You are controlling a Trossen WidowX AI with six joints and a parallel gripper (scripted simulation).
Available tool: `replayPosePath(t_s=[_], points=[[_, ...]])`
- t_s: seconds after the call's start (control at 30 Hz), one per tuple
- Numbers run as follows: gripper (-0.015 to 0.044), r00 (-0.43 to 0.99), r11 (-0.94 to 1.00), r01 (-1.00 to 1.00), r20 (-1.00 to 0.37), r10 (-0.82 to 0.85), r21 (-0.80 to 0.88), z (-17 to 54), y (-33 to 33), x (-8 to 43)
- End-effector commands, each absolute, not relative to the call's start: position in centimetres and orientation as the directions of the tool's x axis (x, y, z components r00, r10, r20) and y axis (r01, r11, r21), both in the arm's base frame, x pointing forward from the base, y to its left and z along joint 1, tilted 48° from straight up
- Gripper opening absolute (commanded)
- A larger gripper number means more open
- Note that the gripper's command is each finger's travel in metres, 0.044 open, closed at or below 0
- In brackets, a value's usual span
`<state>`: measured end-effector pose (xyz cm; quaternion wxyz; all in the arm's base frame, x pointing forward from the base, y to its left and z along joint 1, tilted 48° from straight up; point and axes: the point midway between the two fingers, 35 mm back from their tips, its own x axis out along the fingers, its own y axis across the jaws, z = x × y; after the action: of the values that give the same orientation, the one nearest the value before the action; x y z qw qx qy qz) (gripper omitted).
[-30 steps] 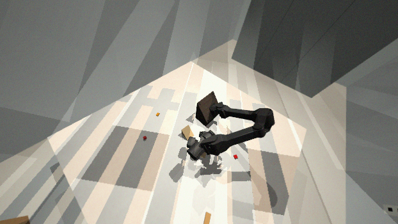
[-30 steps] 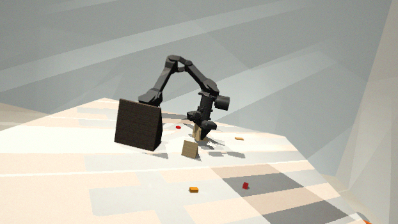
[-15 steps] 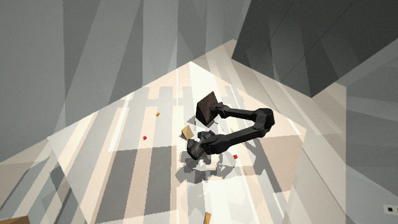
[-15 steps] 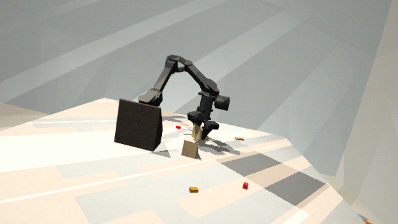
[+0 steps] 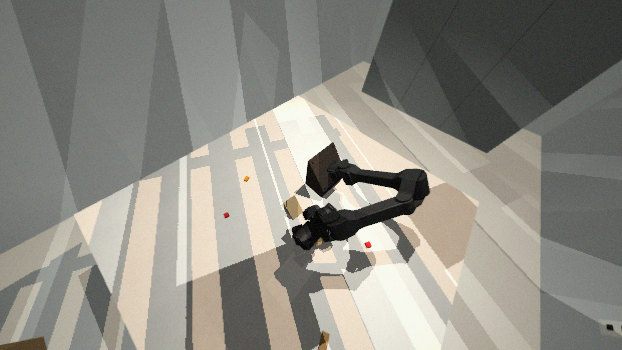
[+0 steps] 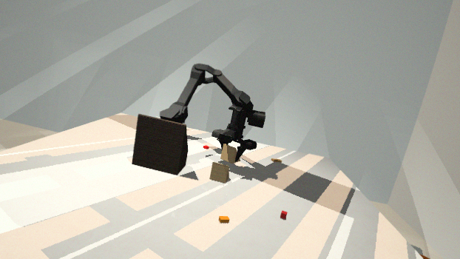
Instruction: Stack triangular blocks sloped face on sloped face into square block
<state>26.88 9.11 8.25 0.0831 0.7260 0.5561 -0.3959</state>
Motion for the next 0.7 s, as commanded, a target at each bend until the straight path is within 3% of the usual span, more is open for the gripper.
replayPosePath(t_s=[0.0,0.67], points=[[0.0,0.072,-0.313,0.917,-0.669,0.74,-0.248,8.29,9.08,26.88],[0.0,0.075,0.023,0.99,-0.669,0.74,0.137,8.29,9.09,26.8]])
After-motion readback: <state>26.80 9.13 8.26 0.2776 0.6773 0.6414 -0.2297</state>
